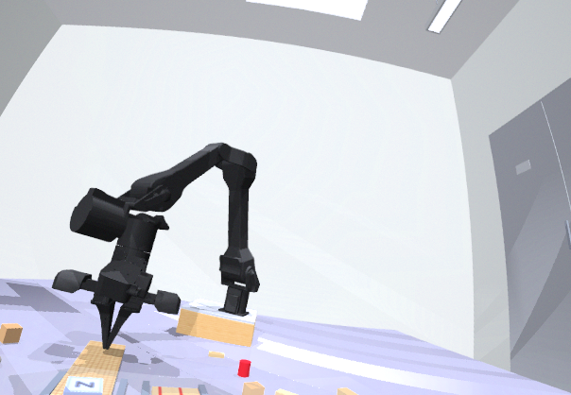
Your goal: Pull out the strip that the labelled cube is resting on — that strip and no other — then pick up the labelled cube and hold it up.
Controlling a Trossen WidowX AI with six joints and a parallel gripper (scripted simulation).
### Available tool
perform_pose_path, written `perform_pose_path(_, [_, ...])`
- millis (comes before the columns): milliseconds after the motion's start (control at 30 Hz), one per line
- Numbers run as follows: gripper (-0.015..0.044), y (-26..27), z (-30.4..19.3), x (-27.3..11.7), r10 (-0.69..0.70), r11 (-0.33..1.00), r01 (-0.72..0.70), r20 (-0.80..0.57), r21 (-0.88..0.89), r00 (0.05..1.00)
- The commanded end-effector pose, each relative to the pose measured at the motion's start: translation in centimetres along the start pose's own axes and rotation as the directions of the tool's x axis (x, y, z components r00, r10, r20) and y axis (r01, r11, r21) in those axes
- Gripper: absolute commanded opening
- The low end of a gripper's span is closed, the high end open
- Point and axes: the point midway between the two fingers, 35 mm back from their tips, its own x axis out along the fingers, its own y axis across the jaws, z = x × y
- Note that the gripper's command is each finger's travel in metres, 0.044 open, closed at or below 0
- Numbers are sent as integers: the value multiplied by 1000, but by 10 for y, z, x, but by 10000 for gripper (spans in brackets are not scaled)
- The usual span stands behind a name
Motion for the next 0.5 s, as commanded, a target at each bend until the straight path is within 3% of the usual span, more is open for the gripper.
perform_pose_path(0, [0, 4, -13, 6, 19, 1000, -18, -19, 2, 1000])
perform_pose_path(333, [0, 4, -23, 6, 19, 1000, -18, -20, 2, 1000])
perform_pose_path(467, [0, -2, -13, -32, 14, 1000, -14, -16, 2, 1000])
